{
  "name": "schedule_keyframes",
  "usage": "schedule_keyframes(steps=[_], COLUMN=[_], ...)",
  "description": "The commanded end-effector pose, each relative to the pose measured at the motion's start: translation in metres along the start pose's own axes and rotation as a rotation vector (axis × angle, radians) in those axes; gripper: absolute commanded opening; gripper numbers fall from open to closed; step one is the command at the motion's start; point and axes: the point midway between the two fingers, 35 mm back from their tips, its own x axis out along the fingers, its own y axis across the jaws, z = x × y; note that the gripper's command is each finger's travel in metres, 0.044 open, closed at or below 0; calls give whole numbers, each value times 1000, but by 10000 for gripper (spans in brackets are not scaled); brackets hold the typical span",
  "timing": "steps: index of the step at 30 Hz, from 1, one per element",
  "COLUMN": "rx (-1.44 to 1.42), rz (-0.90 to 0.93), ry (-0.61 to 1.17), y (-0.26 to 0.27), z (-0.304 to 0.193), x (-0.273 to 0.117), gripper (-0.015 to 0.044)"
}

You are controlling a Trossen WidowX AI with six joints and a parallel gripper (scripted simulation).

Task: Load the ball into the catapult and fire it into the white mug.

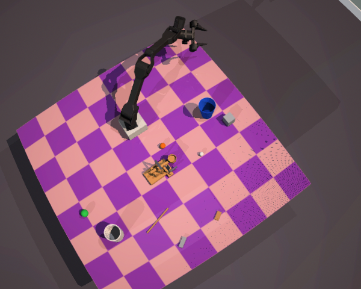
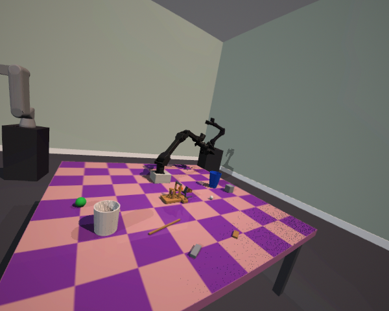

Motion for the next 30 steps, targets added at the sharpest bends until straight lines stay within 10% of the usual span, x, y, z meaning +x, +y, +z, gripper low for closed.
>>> schedule_keyframes(steps=[1, 30], rx=[4, 625], rz=[2, 306], ry=[0, 57], y=[1, 159], z=[-1, -98], x=[1, 77], gripper=[426, 440])
